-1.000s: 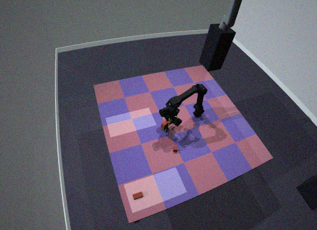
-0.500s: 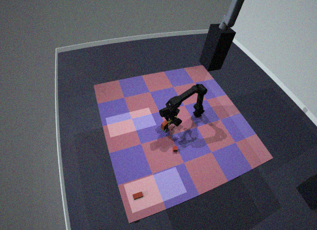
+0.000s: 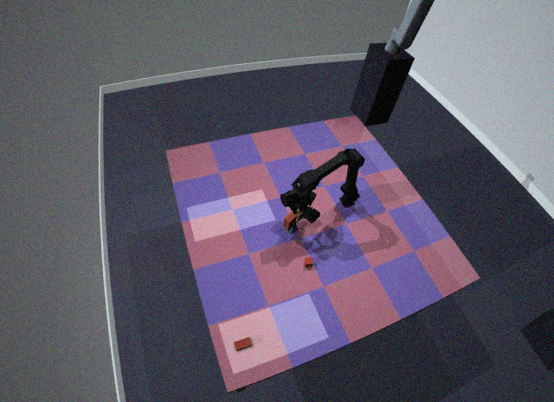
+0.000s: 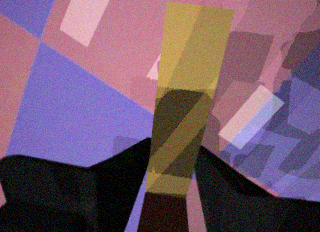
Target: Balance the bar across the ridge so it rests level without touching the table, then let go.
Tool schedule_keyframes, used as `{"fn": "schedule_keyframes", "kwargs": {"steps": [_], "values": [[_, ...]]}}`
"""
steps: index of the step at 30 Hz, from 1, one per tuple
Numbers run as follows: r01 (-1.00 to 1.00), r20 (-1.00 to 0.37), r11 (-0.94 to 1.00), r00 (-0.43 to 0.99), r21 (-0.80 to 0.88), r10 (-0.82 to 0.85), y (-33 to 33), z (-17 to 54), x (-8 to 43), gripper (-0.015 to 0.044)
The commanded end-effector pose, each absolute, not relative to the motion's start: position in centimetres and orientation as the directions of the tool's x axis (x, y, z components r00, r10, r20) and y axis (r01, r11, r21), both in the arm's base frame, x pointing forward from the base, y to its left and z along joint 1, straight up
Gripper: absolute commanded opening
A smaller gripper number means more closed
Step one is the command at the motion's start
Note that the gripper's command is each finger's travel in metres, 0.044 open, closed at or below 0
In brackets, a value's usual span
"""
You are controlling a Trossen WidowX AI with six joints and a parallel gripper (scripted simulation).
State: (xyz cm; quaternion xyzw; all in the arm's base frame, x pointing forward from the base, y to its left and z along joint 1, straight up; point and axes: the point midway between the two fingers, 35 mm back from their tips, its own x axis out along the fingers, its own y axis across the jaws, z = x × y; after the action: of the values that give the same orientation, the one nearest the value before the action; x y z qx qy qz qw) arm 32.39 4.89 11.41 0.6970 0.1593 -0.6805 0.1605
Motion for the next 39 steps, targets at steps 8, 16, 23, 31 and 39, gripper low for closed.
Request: {"fn": "schedule_keyframes", "kwargs": {"steps": [8, 16, 23, 31, 39], "values": [[0.439, -1.0, -0.899, 0.027, 0.008, 0.004, 4.9, 11.34, 32.47, 0.0], [0.439, -1.0, -0.899, 0.027, 0.008, 0.004, 4.9, 11.27, 32.47, 0.0], [0.439, -1.0, -0.899, 0.027, 0.008, 0.004, 4.89, 11.2, 32.45, 0.0], [0.439, -1.0, -0.899, 0.027, 0.008, 0.004, 4.89, 11.14, 32.44, 0.0], [0.439, -1.0, -0.899, 0.027, 0.008, 0.004, 4.89, 11.07, 32.42, 0.0]]}}
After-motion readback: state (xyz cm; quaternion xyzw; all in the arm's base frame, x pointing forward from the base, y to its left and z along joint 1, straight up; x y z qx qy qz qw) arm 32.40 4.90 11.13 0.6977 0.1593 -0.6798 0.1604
